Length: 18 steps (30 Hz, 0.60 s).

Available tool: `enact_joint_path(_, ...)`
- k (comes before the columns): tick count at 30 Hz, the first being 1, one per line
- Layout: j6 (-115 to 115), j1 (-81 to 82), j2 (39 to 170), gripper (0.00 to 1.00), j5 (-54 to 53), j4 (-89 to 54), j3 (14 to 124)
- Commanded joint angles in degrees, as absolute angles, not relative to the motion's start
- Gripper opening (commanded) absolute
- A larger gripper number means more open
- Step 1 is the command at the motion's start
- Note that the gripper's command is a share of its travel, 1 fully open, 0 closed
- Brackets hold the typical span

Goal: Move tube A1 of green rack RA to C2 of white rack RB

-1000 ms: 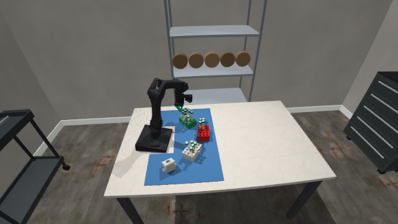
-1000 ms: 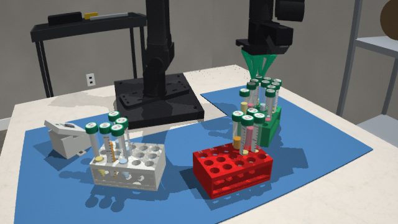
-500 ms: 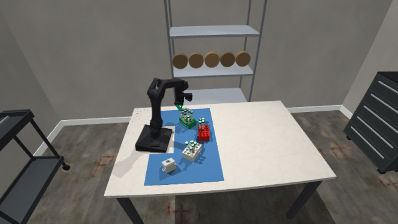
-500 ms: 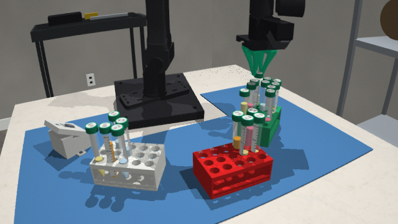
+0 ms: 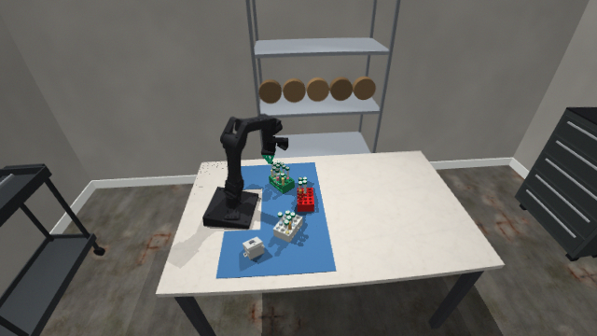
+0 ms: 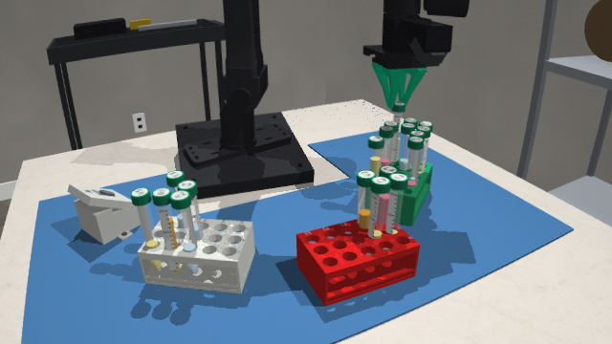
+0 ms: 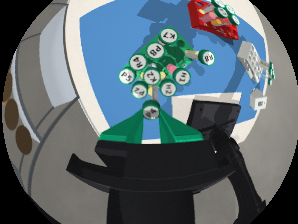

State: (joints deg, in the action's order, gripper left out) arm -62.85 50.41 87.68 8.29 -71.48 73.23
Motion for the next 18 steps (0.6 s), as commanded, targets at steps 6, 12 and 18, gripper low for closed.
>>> enact_joint_path(6, -63.0, 50.7, 87.0, 0.0, 8.4, -73.8, 75.4)
enact_joint_path(12, -63.2, 50.8, 87.0, 0.0, 8.4, -74.7, 76.3)
enact_joint_path(18, -63.4, 51.1, 87.1, 0.0, 8.4, -76.1, 77.7)
